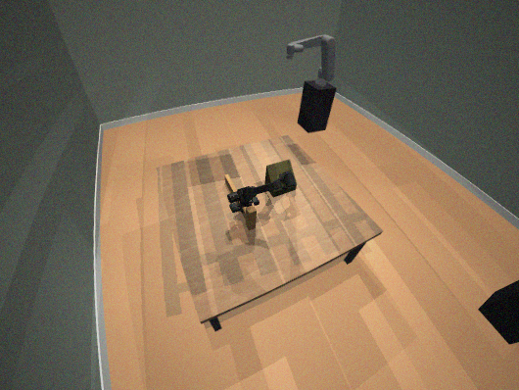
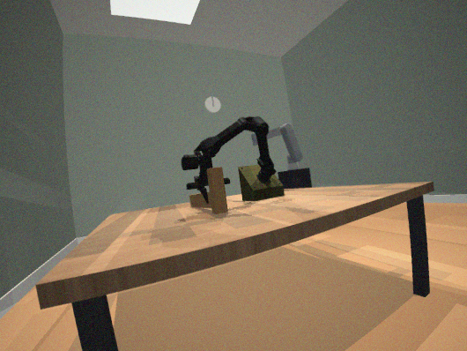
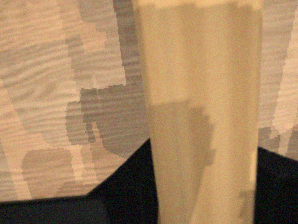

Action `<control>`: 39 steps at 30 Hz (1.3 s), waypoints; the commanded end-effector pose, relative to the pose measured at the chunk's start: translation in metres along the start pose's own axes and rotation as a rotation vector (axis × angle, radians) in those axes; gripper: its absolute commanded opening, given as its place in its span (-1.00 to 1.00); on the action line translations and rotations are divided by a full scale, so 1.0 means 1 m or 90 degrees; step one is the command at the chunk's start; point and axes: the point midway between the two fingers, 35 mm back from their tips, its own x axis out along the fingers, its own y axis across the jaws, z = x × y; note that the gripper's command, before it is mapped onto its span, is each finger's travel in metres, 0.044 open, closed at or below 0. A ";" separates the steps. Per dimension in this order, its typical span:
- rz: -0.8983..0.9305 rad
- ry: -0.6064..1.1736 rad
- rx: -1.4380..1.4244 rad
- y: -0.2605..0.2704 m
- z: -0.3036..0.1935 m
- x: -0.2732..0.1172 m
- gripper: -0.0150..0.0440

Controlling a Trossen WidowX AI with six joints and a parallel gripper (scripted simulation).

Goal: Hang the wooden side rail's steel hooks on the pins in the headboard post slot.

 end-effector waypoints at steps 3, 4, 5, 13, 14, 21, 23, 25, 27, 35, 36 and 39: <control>0.005 0.005 -0.002 0.001 -0.001 -0.001 -0.49; 0.005 0.005 -0.002 0.001 -0.001 -0.001 -0.49; 0.005 0.005 -0.002 0.001 -0.001 0.000 -0.49; 0.005 0.005 -0.002 0.001 -0.001 0.001 -0.49; 0.005 0.005 -0.002 0.001 -0.001 0.001 -0.49; 0.005 0.005 -0.002 0.001 -0.001 0.002 -0.49; 0.005 0.005 -0.002 0.001 -0.001 0.002 -0.49; 0.005 0.005 -0.002 0.001 -0.001 0.003 -0.49; 0.002 0.000 0.001 0.000 0.000 0.003 -0.40; 0.002 0.000 0.001 0.000 0.000 0.003 0.31; 0.002 0.000 0.001 0.000 0.000 0.003 0.40; 0.002 0.000 0.001 0.000 0.000 0.001 0.67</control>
